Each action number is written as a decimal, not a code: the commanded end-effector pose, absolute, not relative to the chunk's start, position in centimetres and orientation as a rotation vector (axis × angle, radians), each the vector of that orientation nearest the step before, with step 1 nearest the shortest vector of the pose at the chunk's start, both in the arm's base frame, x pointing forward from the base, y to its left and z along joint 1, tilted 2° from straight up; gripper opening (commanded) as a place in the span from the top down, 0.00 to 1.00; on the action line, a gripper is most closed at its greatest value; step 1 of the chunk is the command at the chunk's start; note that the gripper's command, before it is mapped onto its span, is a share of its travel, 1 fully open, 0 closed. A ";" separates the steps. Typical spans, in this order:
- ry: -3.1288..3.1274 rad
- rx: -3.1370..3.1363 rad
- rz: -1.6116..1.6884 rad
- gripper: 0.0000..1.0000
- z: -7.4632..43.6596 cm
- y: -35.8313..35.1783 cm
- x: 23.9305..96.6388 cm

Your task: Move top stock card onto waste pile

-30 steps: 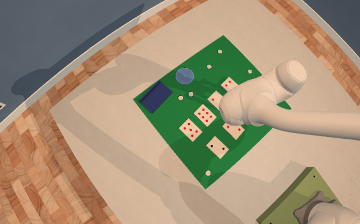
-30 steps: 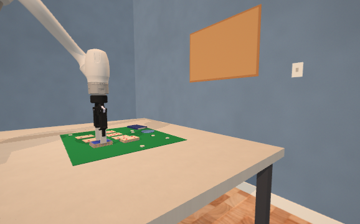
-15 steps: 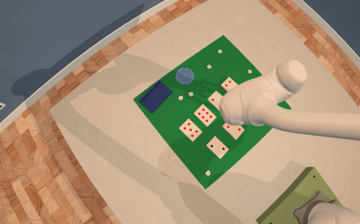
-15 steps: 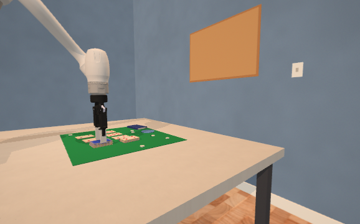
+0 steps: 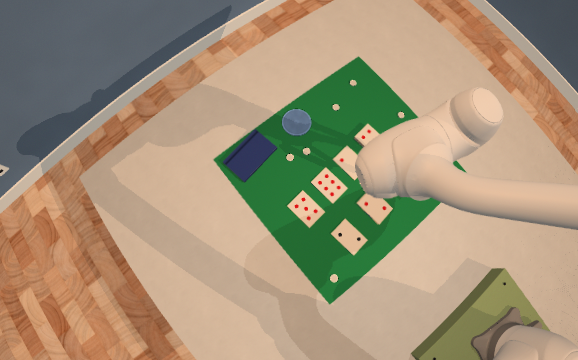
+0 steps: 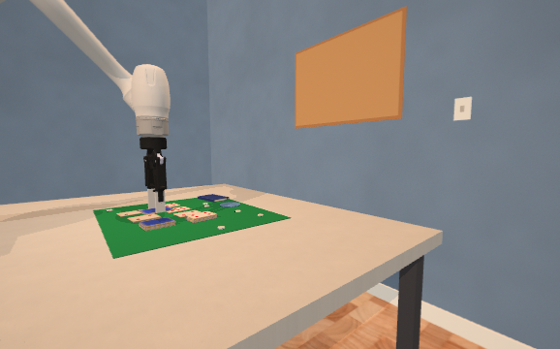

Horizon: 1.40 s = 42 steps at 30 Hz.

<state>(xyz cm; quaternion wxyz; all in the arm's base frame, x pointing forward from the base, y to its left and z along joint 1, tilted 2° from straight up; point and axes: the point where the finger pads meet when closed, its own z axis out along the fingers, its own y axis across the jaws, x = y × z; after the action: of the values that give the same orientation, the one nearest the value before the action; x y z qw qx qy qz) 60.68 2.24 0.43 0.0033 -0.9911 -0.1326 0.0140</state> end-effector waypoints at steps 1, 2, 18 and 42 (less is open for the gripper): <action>-0.416 -3.107 0.044 0.57 1.0 2.2 60.7; -0.416 -3.107 0.044 0.57 1.0 2.2 60.7; -0.419 -3.106 0.044 0.57 1.0 2.7 60.6; -0.489 -3.095 0.043 0.57 1.2 12.6 57.3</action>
<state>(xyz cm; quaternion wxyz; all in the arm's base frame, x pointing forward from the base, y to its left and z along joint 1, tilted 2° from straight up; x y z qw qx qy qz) 57.68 11.35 1.12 0.0039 -0.9881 -0.1534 0.0140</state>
